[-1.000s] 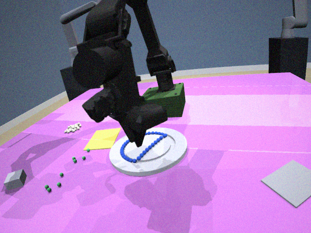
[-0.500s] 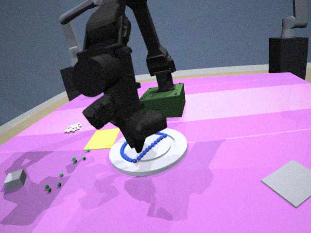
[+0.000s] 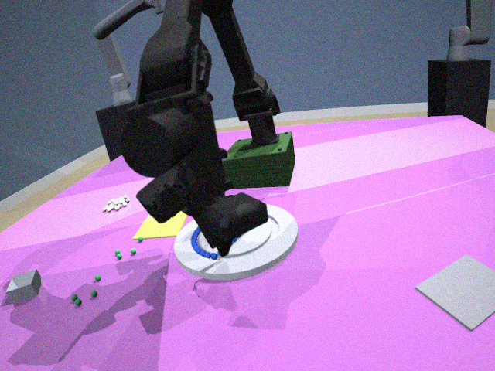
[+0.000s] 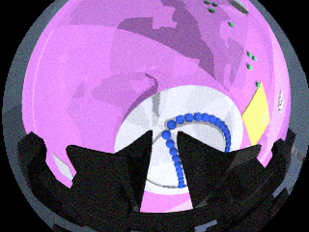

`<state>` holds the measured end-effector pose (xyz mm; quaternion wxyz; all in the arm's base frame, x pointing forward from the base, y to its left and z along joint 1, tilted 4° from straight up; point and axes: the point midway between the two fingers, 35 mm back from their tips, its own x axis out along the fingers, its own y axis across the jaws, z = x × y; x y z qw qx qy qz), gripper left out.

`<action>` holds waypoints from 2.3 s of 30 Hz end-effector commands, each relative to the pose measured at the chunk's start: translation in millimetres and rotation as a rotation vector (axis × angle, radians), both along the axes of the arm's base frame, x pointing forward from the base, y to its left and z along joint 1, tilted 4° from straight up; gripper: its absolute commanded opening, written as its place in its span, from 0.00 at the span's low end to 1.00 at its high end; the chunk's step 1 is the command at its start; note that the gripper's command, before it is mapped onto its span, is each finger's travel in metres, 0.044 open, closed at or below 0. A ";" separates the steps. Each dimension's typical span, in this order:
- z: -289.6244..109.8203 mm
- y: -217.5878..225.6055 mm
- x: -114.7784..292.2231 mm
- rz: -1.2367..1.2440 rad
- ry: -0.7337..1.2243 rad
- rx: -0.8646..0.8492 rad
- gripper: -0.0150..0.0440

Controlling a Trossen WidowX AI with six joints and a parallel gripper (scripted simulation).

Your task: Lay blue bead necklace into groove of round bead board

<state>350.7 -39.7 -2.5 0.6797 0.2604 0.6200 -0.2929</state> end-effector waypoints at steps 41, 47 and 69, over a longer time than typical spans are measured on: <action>-4.8 -0.3 -1.5 -0.001 0.007 0.001 0.25; 0.7 0.3 -2.9 -0.003 0.012 0.002 0.25; -3.7 0.6 4.2 0.002 0.006 0.001 0.34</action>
